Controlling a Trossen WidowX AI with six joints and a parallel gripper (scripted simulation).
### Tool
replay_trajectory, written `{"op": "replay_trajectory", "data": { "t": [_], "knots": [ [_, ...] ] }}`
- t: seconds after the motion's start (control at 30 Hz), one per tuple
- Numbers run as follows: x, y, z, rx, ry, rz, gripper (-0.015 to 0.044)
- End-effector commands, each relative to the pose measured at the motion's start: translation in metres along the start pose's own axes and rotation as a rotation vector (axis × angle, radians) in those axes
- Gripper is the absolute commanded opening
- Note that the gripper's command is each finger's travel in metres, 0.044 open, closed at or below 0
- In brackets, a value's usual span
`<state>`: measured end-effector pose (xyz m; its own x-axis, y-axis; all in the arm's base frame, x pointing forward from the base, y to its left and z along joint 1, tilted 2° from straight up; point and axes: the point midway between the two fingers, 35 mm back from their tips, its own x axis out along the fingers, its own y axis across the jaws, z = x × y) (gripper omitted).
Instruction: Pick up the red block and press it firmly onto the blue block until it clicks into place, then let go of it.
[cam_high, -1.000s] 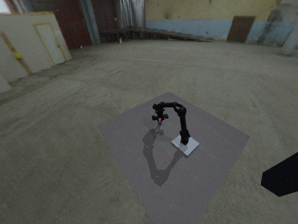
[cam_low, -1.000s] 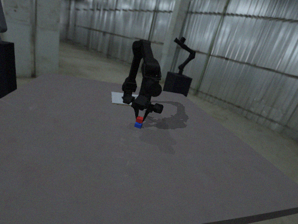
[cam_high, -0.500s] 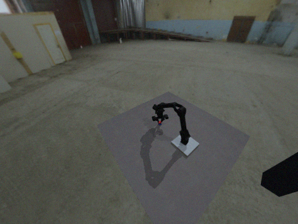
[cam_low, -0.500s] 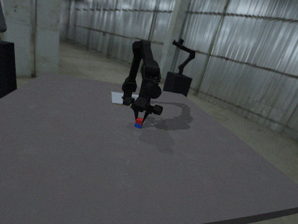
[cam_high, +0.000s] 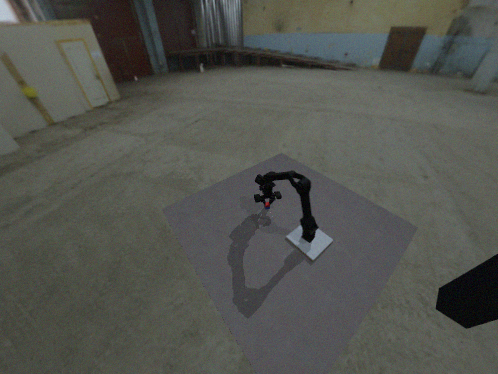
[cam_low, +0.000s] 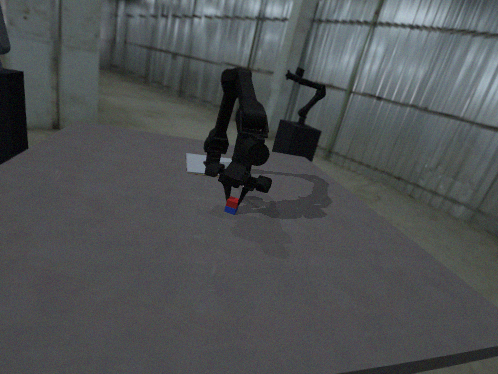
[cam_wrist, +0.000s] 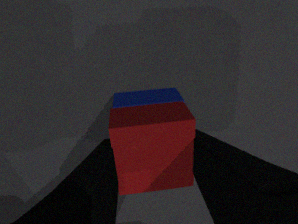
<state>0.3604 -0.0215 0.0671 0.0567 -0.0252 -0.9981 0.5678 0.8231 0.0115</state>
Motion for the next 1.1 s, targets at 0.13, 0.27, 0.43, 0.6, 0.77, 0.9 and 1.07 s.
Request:
{"op": "replay_trajectory", "data": {
  "t": [0.13,0.27,0.43,0.6,0.77,0.9,1.07],
  "knots": [
    [0.0012,-0.0007,-0.0002,0.004,0.0,-0.004,0.0],
    [0.0012,-0.0006,-0.0003,0.004,0.0,-0.004,0.0],
    [0.0012,-0.0006,-0.0003,0.004,0.0,-0.004,0.0],
    [0.0014,-0.0005,-0.0003,0.004,0.0,-0.004,0.0],
    [0.0063,-0.0002,-0.0001,0.004,0.0,-0.004,0.0],
    [0.0021,0.0006,0.0009,0.0,-0.004,0.002,0.0],
    [0.0021,0.0006,0.0009,0.0,-0.004,0.002,0.0026]
  ]
}}
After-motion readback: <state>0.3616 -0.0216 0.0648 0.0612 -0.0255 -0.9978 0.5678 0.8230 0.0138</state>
